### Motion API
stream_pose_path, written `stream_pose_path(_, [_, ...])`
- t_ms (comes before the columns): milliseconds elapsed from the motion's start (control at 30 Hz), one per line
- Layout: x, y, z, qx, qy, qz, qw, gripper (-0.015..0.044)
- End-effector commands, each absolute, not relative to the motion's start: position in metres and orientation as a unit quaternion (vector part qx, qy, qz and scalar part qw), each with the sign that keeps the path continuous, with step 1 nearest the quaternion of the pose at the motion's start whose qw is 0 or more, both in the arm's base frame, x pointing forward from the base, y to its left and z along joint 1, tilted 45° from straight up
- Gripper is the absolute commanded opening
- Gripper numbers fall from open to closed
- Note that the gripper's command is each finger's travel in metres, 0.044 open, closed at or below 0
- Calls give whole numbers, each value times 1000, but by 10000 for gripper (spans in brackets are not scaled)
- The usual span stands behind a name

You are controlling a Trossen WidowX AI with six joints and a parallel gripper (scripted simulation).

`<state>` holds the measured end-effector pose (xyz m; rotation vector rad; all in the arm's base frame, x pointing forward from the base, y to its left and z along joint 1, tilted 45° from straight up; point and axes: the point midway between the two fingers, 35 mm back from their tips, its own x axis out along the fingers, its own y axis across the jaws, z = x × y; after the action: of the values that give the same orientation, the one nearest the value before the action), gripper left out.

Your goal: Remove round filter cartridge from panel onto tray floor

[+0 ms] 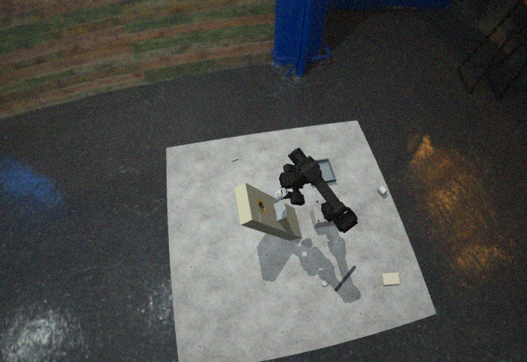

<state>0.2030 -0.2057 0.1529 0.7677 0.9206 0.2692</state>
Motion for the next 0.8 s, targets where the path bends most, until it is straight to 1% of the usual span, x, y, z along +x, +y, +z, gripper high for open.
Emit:
stream_pose_path(0, [203, -218, 139, 356, 433, 130, 818, 0])
stream_pose_path(300, [202, -244, 105, 348, 435, 141, 818, 0])
stream_pose_path(400, [201, -240, 108, 357, 440, 131, 813, 0])
stream_pose_path(767, [159, -270, 41, 448, 513, -26, 732, 0])
